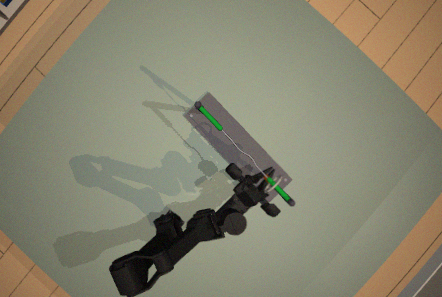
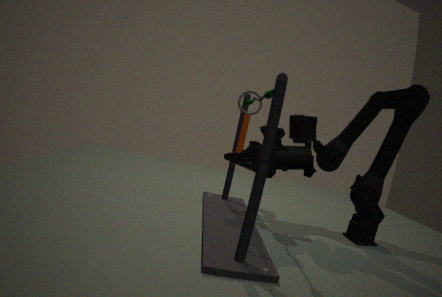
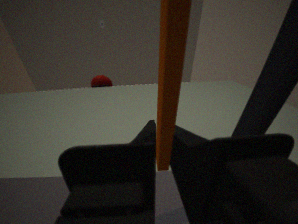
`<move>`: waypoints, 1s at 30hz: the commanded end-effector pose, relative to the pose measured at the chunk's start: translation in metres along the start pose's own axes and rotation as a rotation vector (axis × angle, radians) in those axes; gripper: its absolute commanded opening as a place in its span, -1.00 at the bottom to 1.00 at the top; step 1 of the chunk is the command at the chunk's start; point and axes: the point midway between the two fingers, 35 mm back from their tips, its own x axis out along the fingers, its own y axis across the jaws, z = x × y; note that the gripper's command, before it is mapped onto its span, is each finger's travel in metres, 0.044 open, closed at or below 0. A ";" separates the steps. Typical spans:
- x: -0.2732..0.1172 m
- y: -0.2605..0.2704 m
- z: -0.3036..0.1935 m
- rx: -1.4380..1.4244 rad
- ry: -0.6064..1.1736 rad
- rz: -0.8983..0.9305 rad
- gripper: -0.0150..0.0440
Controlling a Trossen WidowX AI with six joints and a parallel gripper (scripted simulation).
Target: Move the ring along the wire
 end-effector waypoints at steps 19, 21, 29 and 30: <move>0.000 0.004 0.001 0.000 -0.001 -0.003 -1.00; 0.000 0.006 0.001 0.001 0.000 -0.002 -1.00; 0.001 0.014 0.001 0.002 0.002 -0.001 -1.00; 0.001 0.015 0.001 0.002 0.002 -0.001 -1.00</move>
